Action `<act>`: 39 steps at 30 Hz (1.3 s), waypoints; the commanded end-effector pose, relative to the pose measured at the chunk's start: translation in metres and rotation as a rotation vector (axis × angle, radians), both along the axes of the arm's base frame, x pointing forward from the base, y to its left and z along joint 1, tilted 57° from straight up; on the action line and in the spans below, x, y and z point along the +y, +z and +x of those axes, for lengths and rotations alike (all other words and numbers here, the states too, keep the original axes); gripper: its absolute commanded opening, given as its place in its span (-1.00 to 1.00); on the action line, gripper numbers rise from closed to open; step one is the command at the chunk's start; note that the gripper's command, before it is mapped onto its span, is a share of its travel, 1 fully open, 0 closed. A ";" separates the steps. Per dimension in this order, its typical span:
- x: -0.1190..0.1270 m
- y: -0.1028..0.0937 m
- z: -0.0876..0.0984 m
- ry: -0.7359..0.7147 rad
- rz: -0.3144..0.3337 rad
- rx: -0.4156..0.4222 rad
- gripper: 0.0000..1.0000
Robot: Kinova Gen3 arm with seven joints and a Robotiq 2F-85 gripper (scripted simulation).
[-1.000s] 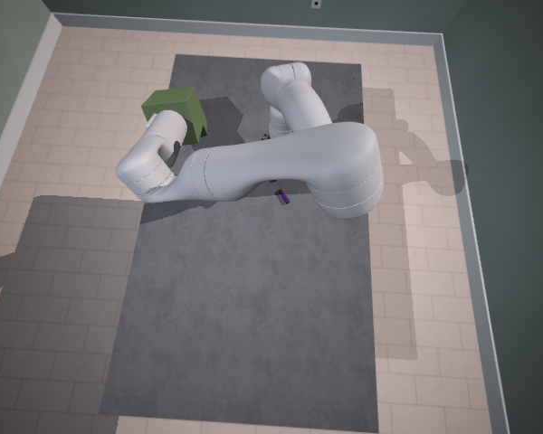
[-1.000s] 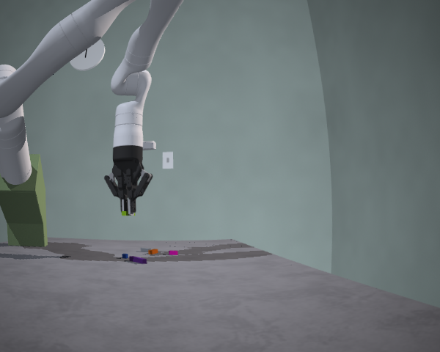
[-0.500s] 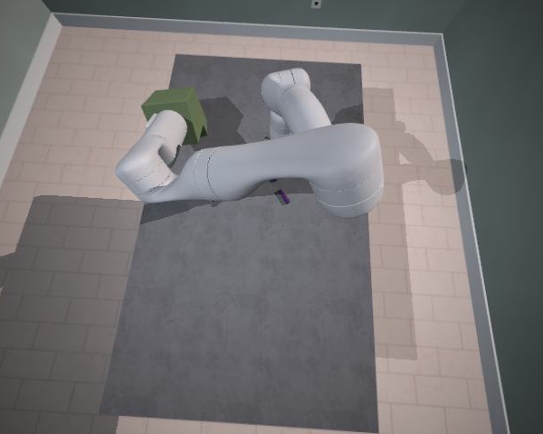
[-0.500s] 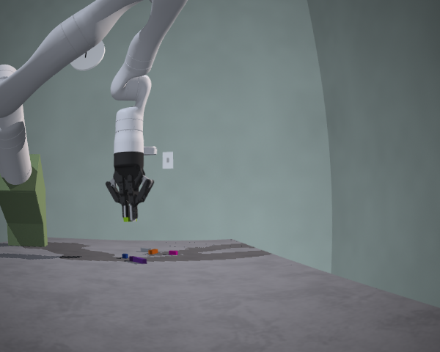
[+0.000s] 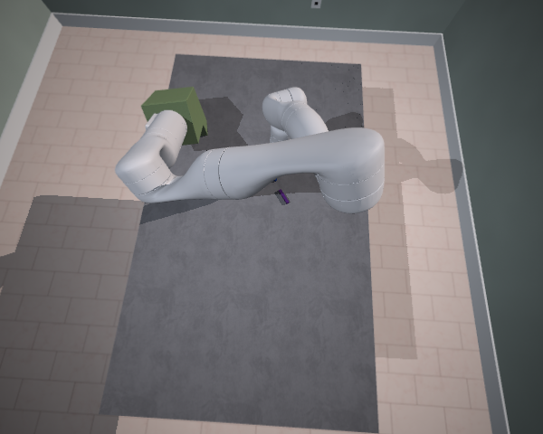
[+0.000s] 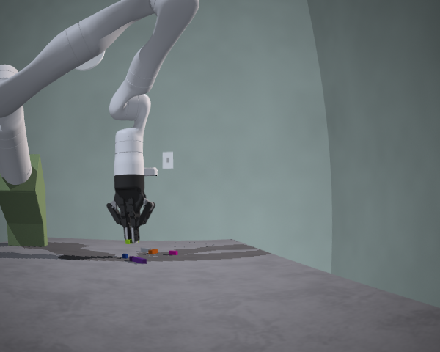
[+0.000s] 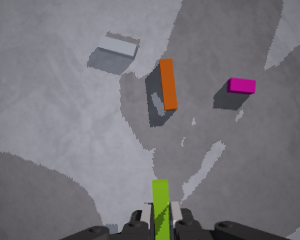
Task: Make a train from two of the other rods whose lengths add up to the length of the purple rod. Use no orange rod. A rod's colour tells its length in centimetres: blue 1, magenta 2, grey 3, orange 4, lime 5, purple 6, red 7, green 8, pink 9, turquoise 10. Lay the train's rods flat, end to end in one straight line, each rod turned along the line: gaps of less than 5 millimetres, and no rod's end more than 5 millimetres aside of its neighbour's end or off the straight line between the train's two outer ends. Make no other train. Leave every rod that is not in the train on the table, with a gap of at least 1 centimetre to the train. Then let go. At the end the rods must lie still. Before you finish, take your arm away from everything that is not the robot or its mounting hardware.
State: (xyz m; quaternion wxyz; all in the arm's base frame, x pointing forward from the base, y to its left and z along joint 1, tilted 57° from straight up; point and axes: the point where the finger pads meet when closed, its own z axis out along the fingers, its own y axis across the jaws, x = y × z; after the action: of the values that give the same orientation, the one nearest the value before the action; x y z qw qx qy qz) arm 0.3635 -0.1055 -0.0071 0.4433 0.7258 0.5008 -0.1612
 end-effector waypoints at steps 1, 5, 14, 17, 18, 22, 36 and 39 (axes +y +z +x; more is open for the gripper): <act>-0.010 -0.007 -0.002 -0.009 -0.006 0.009 -0.91; -0.016 -0.010 -0.001 -0.009 -0.006 0.009 -0.91; -0.018 -0.011 0.000 -0.009 -0.006 0.009 -0.91; -0.018 -0.011 0.000 -0.009 -0.006 0.009 -0.91; -0.018 -0.011 0.000 -0.009 -0.006 0.009 -0.91; -0.018 -0.011 0.000 -0.009 -0.006 0.009 -0.91; -0.018 -0.011 0.000 -0.009 -0.006 0.009 -0.91; -0.018 -0.011 0.000 -0.009 -0.006 0.009 -0.91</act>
State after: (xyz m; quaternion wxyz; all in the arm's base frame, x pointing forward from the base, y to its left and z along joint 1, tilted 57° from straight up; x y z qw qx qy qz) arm 0.3628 -0.1238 -0.0186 0.4425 0.7261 0.4985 -0.1688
